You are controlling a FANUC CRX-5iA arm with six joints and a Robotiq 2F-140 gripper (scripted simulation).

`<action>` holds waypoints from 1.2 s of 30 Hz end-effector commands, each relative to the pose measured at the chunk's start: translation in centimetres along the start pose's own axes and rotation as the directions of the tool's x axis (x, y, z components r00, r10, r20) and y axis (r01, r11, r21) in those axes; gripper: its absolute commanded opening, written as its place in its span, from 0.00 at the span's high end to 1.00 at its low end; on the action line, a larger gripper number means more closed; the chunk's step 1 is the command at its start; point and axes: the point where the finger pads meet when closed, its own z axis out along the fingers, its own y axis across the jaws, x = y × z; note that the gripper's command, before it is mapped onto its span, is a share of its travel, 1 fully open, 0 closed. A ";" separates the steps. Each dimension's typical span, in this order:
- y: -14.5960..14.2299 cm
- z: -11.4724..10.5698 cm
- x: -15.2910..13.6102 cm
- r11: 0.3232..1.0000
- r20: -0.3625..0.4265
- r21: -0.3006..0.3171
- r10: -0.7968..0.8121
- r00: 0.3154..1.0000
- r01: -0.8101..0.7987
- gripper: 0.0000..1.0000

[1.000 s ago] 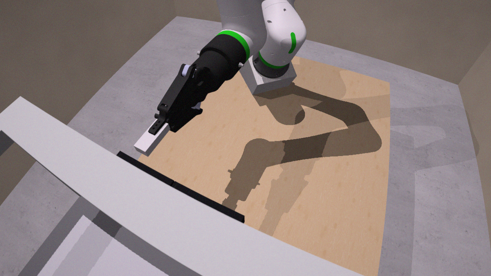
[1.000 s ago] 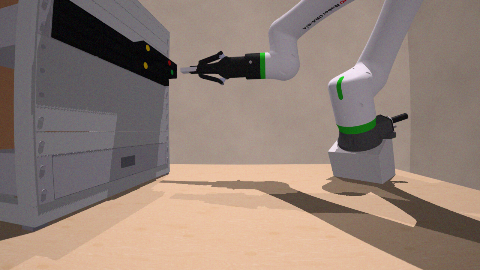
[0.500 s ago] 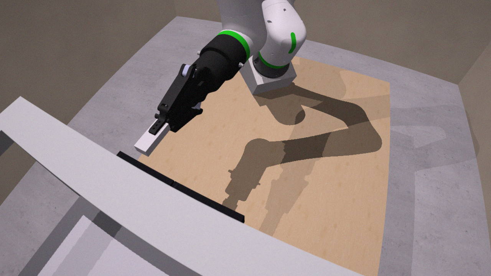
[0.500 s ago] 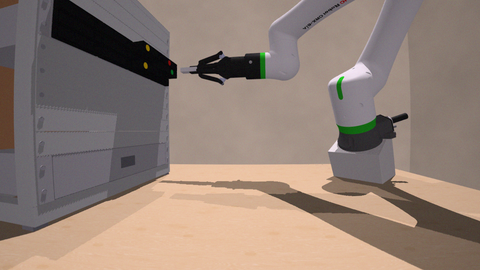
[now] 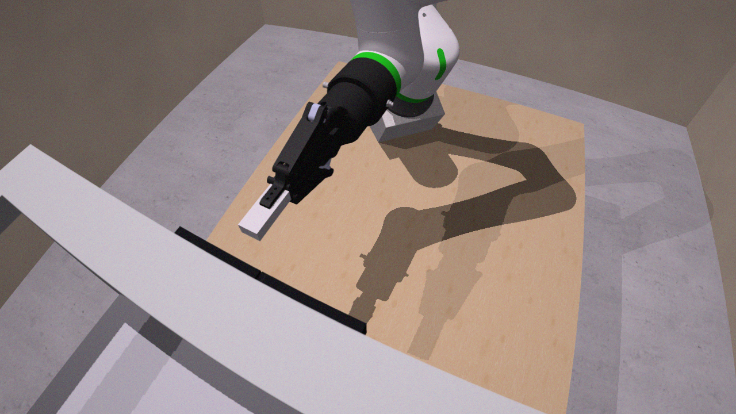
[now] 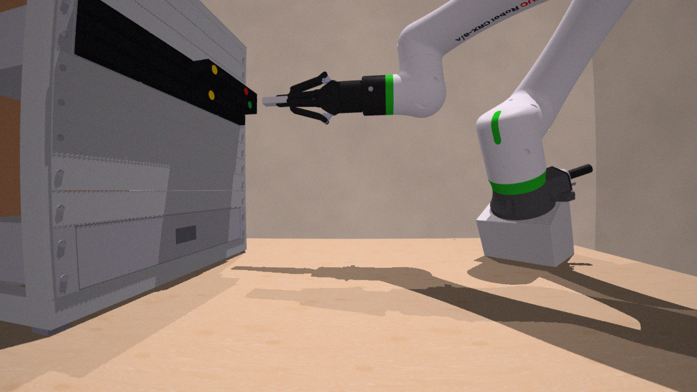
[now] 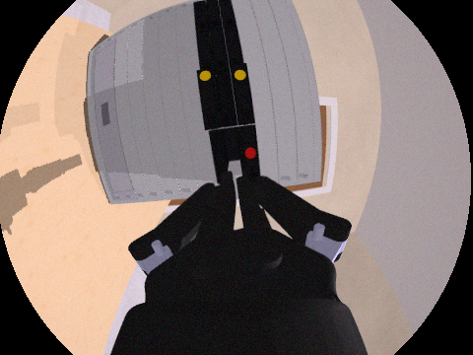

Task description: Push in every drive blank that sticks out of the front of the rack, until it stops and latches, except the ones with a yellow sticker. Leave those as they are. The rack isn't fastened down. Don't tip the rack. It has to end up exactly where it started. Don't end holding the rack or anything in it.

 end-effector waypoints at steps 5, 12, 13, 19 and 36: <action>-0.1 1.0 0.6 1.000 0.003 0.001 -0.001 1.000 0.001 1.00; -0.1 3.5 0.6 1.000 0.003 0.001 -0.001 1.000 0.001 1.00; -0.1 3.6 0.6 1.000 0.003 0.001 -0.001 1.000 0.001 1.00; -0.1 3.6 0.6 1.000 0.003 0.001 -0.001 1.000 0.001 1.00; -0.1 3.6 0.6 1.000 0.003 0.001 -0.001 1.000 0.001 1.00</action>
